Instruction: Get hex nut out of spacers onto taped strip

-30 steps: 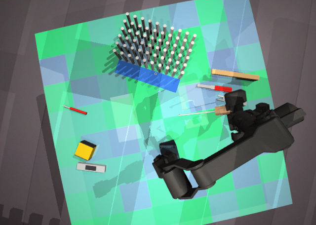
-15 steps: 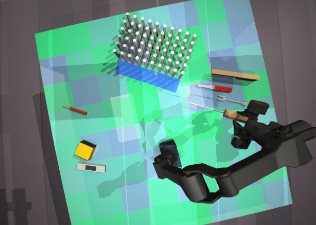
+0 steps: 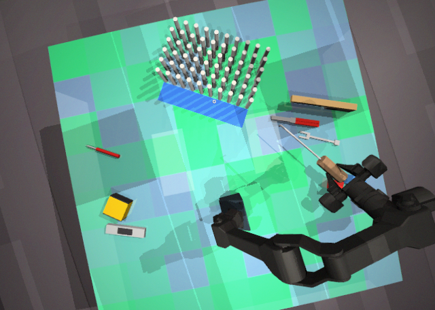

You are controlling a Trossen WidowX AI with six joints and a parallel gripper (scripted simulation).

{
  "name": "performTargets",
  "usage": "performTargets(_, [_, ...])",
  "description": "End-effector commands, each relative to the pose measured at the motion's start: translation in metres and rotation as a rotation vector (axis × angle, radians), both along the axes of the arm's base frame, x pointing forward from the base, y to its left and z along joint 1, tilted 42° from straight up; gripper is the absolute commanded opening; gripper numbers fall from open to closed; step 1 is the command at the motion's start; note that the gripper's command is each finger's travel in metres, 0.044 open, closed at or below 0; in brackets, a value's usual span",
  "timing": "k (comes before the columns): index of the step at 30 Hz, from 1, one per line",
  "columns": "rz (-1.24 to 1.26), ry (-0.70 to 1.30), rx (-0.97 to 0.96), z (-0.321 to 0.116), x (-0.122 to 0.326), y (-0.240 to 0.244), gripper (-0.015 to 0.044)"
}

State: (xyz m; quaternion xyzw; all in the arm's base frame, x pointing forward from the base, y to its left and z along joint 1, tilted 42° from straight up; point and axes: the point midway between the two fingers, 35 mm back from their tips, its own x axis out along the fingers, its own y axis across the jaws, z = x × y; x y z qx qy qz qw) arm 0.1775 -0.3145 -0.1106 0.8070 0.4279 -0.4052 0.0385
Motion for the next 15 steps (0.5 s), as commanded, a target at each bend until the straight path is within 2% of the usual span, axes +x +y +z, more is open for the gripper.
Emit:
performTargets(1, [-0.048,0.020,0.021,-0.0020,-0.0015,-0.0030,0.0000])
performTargets(15, [-0.048,0.020,0.021,-0.0101,-0.0022,0.0008,0.0000])
